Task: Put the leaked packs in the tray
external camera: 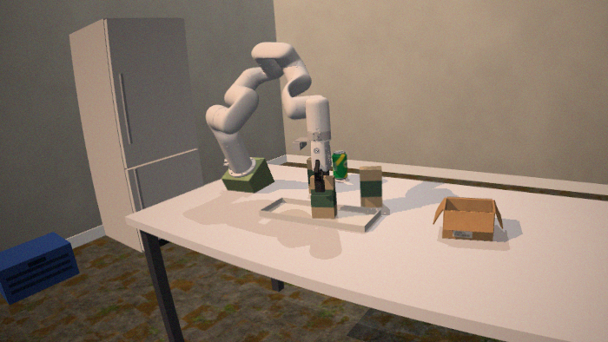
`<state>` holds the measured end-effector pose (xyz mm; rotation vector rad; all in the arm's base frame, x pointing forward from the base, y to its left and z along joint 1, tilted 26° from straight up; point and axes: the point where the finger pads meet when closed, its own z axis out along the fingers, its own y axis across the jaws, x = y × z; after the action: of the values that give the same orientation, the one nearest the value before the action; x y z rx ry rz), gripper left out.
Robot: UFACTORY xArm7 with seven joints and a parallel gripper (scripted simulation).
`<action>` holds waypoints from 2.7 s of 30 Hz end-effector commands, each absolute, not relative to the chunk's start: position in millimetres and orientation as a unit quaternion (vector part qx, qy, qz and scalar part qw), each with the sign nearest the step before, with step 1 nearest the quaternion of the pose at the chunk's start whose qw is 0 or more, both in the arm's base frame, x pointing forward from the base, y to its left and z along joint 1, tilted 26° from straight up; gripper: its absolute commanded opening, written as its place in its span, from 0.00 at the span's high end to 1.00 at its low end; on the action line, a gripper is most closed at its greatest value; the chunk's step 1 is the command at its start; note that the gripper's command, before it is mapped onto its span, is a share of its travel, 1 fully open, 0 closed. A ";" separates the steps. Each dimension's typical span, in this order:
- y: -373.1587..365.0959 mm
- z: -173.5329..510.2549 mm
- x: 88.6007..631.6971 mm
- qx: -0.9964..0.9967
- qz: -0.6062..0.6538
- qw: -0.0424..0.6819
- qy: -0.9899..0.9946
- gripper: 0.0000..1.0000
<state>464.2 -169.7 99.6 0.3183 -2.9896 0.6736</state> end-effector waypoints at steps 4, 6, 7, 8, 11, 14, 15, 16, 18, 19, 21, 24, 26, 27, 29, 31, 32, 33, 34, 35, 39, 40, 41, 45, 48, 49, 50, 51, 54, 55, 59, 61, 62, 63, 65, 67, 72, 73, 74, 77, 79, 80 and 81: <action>-169.4 101.2 465.5 0.104 0.219 0.028 -0.970 0.16; -169.4 101.2 465.5 0.104 0.219 0.028 -0.970 0.16; -169.4 101.2 465.5 0.104 0.219 0.028 -0.970 0.16; -169.4 101.2 465.5 0.104 0.219 0.028 -0.970 0.16; -169.4 101.2 465.5 0.104 0.219 0.028 -0.970 0.16; -169.4 101.2 465.5 0.104 0.219 0.028 -0.970 0.16; -169.4 101.2 465.5 0.104 0.219 0.028 -0.970 0.16; -169.4 101.2 465.5 0.104 0.219 0.028 -0.970 0.16; -169.4 101.2 465.5 0.104 0.219 0.028 -0.970 0.16; -169.4 101.2 465.5 0.104 0.219 0.028 -0.970 0.16; -169.4 101.2 465.5 0.104 0.219 0.028 -0.970 0.16; -164.8 110.8 465.6 0.104 0.219 0.028 -0.970 0.16; -154.5 132.4 465.8 0.104 0.219 0.028 -0.970 0.16; -148.4 145.2 466.0 0.104 0.219 0.028 -0.970 0.16; -137.8 167.4 466.2 0.104 0.219 0.028 -0.970 0.16; -133.2 177.0 466.3 0.104 0.219 0.028 -0.970 0.16; -132.9 177.5 466.3 0.104 0.219 0.028 -0.970 0.16; -132.9 177.5 466.3 0.104 0.219 0.028 -0.970 0.16; -132.9 177.5 466.3 0.104 0.219 0.028 -0.970 0.16; -132.9 177.5 466.3 0.104 0.219 0.028 -0.970 0.16; -132.9 177.5 466.3 0.104 0.219 0.028 -0.970 0.16; -132.9 177.5 466.3 0.104 0.219 0.028 -0.970 0.16; -132.4 177.3 467.1 0.104 0.219 0.028 -0.970 0.16; -93.6 160.5 516.1 0.118 0.223 0.031 -0.967 0.16; -74.4 150.7 535.6 0.124 0.223 0.032 -0.966 0.16; -74.4 150.7 535.6 0.124 0.223 0.032 -0.966 0.16; -54.2 139.7 553.4 0.131 0.222 0.033 -0.966 0.16; -54.2 139.7 553.4 0.131 0.222 0.033 -0.966 0.16; -35.3 129.0 567.7 0.137 0.221 0.035 -0.965 0.16; -20.2 120.3 577.8 0.141 0.219 0.036 -0.965 0.16; -5.2 111.3 586.8 0.146 0.218 0.038 -0.964 0.16; -5.2 111.3 586.8 0.146 0.218 0.038 -0.964 0.16; -5.2 111.3 586.8 0.146 0.218 0.038 -0.964 0.16; -5.2 111.3 586.8 0.146 0.218 0.038 -0.964 0.16; -5.2 111.3 586.8 0.146 0.218 0.038 -0.964 0.16; -5.6 110.5 586.8 0.146 0.218 0.038 -0.964 0.16; -9.0 103.2 587.3 0.146 0.218 0.038 -0.964 0.16; -10.8 99.4 587.5 0.146 0.218 0.038 -0.964 0.16; -12.8 95.2 587.8 0.146 0.218 0.038 -0.964 0.16; -18.2 83.8 588.6 0.146 0.218 0.038 -0.964 0.16; -20.0 79.9 588.8 0.146 0.218 0.038 -0.964 0.16; -20.3 79.3 588.9 0.146 0.218 0.038 -0.964 0.16; -20.4 79.2 588.9 0.146 0.218 0.038 -0.964 0.16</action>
<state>586.2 -20.3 79.5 0.4414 -2.9524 0.6645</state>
